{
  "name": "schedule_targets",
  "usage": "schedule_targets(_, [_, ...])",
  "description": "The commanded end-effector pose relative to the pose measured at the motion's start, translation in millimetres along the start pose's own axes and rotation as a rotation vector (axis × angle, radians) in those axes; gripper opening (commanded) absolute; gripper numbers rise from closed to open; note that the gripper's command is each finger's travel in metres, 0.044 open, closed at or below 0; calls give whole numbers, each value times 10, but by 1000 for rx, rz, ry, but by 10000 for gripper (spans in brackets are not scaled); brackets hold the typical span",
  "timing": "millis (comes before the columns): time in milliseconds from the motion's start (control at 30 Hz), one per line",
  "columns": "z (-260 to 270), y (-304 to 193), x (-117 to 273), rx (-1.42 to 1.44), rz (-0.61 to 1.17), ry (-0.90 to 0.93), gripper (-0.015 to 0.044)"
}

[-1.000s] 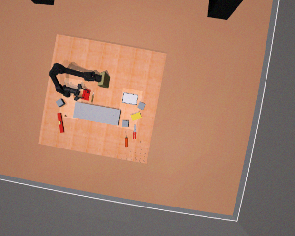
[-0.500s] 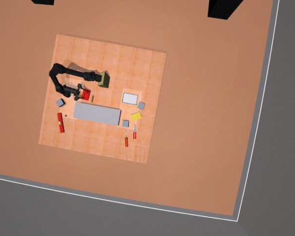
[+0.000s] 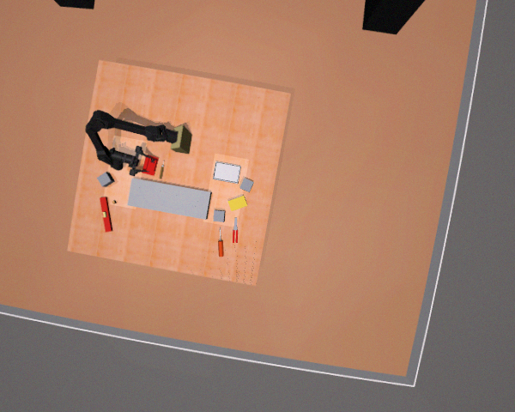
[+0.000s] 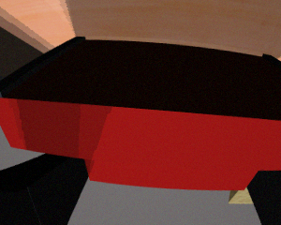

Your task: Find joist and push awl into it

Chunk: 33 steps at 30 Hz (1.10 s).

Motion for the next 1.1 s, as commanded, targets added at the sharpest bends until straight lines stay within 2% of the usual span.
schedule_targets(0, [1, 30, 10, -7, -13, 1, 378])
schedule_targets(533, [0, 0, 0, 0, 0, 0, 378])
schedule_targets(633, [0, -1, 0, 1, 0, 0, 440])
schedule_targets(1067, [0, 0, 6, 1, 0, 0, 440])
Point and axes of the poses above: the point midway between the two fingers, 35 mm back from their tips, its own x axis back along the fingers, its own z axis across the jaws, y = z × x, the point moved 1 cm from there along x, back along the fingers, and after that the axes turned 5 degrees about -x, right-handed, at the moved point
